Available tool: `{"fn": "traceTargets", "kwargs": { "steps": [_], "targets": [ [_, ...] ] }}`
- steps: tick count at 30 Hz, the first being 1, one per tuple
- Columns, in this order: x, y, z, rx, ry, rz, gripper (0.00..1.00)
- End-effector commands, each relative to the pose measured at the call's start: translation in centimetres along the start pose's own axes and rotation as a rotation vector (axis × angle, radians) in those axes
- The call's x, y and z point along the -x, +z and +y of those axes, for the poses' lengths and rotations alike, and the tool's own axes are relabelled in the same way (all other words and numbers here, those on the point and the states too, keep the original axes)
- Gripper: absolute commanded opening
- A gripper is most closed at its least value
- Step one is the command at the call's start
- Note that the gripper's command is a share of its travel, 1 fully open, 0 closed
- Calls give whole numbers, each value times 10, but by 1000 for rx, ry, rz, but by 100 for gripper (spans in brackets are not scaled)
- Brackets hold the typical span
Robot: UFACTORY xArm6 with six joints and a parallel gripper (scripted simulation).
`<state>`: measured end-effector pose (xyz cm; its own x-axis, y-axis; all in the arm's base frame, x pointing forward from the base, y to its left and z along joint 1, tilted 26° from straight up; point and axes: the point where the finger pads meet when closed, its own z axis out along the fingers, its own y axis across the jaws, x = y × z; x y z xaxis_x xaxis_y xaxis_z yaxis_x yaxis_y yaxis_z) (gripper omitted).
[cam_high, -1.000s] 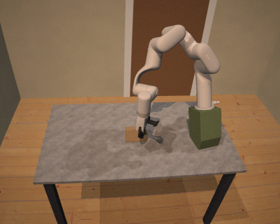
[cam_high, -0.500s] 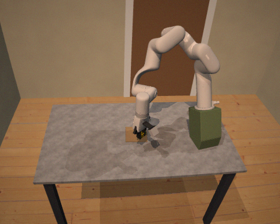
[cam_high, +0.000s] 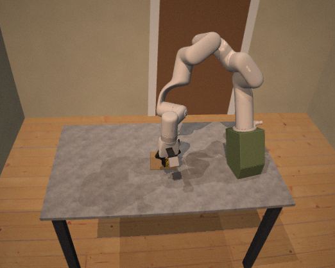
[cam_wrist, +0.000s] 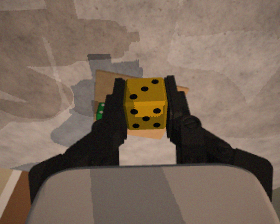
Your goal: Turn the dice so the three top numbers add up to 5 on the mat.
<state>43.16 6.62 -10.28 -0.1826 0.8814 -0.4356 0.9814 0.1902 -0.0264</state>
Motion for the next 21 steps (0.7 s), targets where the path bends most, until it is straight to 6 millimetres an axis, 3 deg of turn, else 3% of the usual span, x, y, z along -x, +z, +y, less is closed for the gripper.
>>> {"fn": "traceTargets", "kwargs": {
  "steps": [1,21],
  "targets": [
    [-1,-1,4,17,157,-7,27],
    [-7,3,13,18,880,0,27]
  ]
}}
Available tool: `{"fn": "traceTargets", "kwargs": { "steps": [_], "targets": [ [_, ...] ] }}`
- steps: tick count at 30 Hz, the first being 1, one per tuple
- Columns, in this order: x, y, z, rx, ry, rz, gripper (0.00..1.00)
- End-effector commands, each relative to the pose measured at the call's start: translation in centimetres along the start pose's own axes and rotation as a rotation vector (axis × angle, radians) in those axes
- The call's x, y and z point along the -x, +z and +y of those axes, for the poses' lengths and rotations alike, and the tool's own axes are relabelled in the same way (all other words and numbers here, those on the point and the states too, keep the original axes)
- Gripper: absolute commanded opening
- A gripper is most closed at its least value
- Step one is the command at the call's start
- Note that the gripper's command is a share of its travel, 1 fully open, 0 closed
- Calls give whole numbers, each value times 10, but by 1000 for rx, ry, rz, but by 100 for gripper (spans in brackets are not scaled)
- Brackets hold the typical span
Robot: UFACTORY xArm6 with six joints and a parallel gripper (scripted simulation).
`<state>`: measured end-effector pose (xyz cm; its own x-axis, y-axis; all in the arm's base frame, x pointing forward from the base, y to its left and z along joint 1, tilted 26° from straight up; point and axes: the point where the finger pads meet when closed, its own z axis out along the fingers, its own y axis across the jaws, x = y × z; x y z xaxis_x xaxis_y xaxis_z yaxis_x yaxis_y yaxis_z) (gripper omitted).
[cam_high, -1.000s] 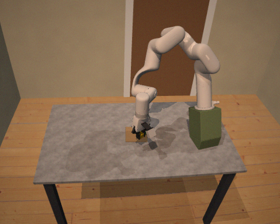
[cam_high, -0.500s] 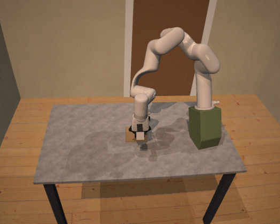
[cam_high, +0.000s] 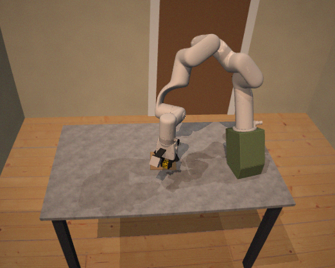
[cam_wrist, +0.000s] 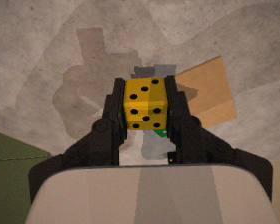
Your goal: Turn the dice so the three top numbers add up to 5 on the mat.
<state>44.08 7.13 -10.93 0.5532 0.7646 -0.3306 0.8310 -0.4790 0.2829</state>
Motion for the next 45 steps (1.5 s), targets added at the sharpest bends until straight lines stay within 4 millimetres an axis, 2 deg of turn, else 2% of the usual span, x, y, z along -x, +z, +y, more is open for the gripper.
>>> {"fn": "traceTargets", "kwargs": {
  "steps": [1,2,4,7,10,17,36,45],
  "targets": [
    [-3,-1,1,19,109,6,27],
    [-3,-1,1,19,109,6,27],
    [-5,0,2,18,242,7,27],
    [-5,0,2,18,303,8,27],
    [-7,1,3,17,450,9,27],
    [-10,2,3,16,645,11,27],
    [-11,3,5,33,691,42,27],
    [-11,3,4,96,691,207,27]
  ]
}}
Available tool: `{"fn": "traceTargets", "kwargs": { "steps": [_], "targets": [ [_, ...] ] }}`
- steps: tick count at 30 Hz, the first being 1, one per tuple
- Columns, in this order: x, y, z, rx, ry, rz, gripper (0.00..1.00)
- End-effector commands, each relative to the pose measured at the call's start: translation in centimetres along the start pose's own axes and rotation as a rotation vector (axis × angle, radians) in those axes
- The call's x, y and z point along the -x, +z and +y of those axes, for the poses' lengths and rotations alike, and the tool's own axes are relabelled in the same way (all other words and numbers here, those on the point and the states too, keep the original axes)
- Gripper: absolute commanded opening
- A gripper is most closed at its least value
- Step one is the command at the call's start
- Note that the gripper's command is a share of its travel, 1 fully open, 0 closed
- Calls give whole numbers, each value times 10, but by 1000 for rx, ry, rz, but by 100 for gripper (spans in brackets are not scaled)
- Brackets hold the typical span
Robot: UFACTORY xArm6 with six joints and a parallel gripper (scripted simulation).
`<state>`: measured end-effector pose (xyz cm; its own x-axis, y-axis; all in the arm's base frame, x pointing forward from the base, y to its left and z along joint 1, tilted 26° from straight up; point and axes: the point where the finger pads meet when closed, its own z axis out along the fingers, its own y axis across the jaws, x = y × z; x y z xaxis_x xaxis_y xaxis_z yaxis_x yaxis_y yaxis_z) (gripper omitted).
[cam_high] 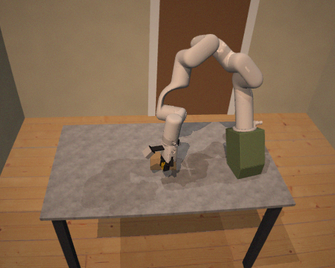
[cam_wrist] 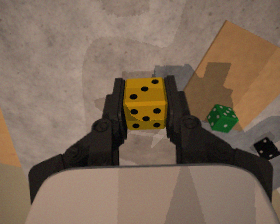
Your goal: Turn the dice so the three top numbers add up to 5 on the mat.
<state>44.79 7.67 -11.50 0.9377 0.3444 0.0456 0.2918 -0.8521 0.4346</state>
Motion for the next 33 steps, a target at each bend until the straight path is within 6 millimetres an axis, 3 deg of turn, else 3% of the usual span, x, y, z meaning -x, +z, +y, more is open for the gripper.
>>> {"fn": "traceTargets", "kwargs": {
  "steps": [1,25,33],
  "targets": [
    [-2,0,1,14,7,112,27],
    [4,3,1,21,15,596,27],
    [6,3,0,21,19,836,27]
  ]
}}
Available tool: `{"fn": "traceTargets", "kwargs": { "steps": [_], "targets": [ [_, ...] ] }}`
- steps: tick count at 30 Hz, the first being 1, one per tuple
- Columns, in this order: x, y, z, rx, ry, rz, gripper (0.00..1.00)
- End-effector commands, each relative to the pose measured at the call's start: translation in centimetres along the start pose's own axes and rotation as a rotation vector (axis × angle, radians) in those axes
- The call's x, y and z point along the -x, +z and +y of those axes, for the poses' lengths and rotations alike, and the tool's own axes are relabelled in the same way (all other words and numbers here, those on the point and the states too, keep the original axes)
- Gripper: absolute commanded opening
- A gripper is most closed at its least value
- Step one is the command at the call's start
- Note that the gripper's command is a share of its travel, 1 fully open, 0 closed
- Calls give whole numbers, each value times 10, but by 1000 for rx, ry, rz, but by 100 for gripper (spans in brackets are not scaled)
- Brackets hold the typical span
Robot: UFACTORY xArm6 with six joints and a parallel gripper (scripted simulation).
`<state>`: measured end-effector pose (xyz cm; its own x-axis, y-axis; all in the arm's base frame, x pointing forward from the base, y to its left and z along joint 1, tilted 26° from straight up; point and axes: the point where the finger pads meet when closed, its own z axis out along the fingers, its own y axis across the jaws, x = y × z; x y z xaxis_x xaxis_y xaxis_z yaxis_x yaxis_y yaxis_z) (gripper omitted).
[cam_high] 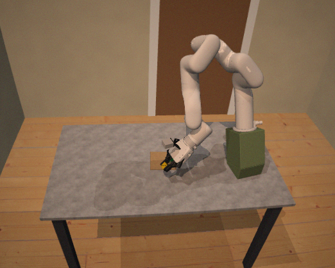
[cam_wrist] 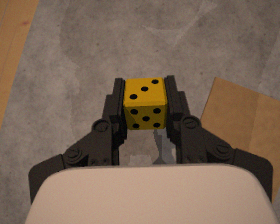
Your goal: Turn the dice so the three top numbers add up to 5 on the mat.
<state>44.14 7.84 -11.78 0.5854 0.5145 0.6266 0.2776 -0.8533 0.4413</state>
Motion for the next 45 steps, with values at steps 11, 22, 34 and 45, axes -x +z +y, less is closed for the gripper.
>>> {"fn": "traceTargets", "kwargs": {
  "steps": [11,22,34,45],
  "targets": [
    [3,1,4,11,10,244,27],
    [6,4,4,11,10,247,27],
    [28,24,4,11,10,247,27],
    [48,42,4,11,10,247,27]
  ]
}}
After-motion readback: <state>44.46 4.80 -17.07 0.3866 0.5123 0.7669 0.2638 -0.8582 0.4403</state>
